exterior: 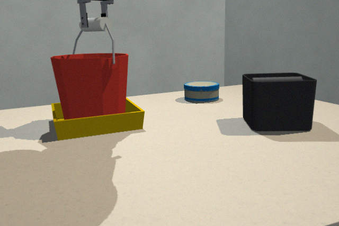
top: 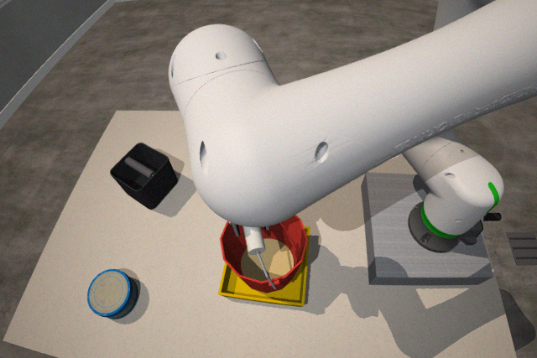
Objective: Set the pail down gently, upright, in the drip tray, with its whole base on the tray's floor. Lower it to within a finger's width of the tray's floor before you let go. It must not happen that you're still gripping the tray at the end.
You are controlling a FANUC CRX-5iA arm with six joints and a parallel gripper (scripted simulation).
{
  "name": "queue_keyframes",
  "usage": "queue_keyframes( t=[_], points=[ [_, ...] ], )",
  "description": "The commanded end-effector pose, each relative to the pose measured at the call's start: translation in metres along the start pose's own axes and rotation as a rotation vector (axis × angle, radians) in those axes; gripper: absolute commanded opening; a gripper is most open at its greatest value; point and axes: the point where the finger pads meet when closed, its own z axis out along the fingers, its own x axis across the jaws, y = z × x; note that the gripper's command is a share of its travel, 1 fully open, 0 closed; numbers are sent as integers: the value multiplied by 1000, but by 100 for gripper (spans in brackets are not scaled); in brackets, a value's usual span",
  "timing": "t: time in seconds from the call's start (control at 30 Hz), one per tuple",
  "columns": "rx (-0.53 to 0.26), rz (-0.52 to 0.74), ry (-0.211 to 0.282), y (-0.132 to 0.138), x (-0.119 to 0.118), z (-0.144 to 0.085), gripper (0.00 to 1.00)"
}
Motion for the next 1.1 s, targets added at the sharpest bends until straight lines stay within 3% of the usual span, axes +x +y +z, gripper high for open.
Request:
queue_keyframes(
  t=[0.0,1.07],
  points=[
    [-1,0,2,0,0,-5,100],
    [-1,0,2,0,0,-65,100]
  ],
)
